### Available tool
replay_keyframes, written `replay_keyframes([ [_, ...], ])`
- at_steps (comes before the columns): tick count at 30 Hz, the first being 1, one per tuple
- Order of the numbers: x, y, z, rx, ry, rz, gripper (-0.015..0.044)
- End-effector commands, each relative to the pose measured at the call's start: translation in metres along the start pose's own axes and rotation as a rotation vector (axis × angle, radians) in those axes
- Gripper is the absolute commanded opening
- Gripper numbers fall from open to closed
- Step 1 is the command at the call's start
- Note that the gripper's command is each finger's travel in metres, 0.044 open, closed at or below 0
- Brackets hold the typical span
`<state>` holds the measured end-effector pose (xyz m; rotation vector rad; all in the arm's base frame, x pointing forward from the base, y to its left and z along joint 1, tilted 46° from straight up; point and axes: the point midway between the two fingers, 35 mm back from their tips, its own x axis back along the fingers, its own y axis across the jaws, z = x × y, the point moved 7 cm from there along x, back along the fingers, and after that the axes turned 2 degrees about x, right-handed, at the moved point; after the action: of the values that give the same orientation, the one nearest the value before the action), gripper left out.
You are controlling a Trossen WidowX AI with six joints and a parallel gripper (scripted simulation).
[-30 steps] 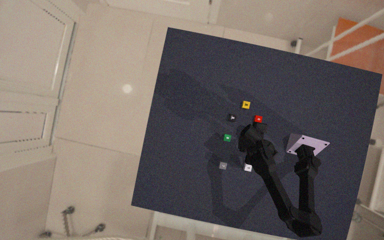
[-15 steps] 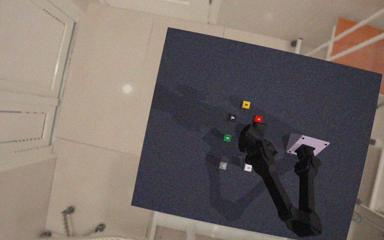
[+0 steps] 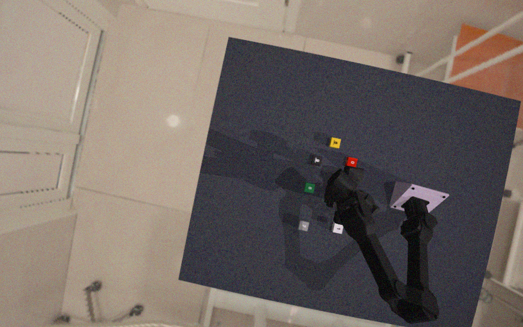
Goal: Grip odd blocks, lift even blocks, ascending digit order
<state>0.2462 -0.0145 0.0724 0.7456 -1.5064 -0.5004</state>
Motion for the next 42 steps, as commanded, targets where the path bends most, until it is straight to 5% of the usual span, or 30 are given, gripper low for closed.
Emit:
replay_keyframes([
  [1, 0.000, 0.000, 0.000, -0.004, -0.003, -0.005, 0.0400],
  [9, 0.036, 0.000, 0.000, -0.004, -0.003, -0.003, 0.0400],
  [16, 0.108, -0.001, -0.001, -0.006, -0.001, 0.000, 0.0216],
  [20, 0.117, -0.001, 0.000, -0.006, -0.001, -0.001, 0.0120],
  [29, 0.119, -0.008, -0.005, -0.006, -0.001, 0.000, 0.0120],
  [42, 0.120, -0.159, -0.058, 0.000, -0.006, 0.010, 0.0120],
])
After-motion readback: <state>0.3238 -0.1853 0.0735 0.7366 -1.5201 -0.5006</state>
